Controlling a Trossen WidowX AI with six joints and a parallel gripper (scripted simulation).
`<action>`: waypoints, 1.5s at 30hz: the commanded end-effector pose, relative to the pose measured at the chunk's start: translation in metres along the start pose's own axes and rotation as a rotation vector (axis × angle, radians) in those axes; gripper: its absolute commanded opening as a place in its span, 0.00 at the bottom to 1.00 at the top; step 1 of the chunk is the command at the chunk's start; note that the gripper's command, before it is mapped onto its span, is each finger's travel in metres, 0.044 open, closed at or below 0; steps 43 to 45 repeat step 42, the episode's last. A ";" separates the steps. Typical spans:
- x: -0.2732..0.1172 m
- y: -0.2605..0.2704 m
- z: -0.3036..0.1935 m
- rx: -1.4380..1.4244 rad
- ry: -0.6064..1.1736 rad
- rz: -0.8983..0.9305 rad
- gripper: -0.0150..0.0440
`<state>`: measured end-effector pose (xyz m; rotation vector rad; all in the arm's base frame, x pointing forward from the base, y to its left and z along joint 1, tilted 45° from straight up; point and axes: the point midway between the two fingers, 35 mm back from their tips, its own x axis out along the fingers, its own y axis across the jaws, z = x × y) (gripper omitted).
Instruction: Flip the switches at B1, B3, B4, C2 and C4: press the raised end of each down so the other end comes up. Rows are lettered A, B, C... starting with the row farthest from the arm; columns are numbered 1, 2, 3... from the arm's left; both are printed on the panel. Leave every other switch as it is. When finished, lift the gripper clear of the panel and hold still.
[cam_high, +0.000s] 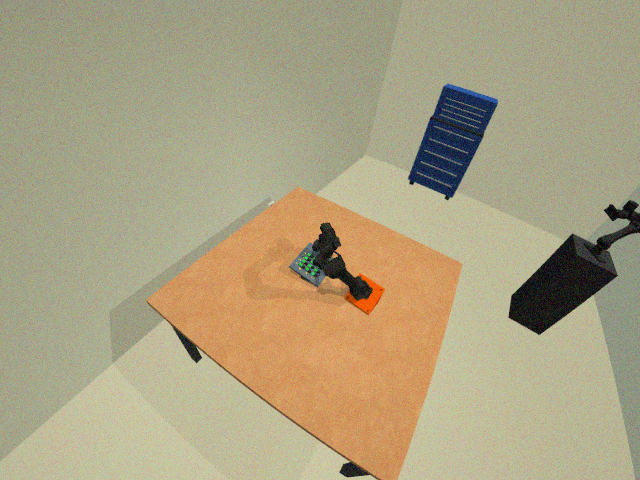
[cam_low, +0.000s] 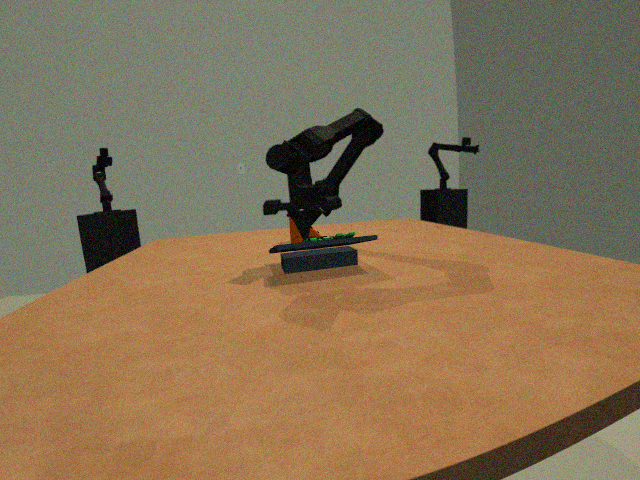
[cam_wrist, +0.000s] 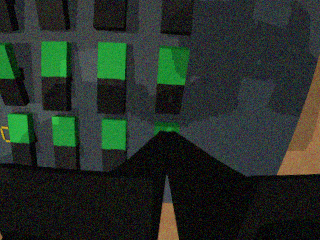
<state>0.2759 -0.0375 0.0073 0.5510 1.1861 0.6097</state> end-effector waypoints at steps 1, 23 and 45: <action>0.001 0.000 0.000 0.006 -0.001 0.003 0.25; -0.069 0.033 0.022 0.008 -0.026 0.001 0.25; -0.071 0.043 0.028 0.008 -0.026 0.003 0.25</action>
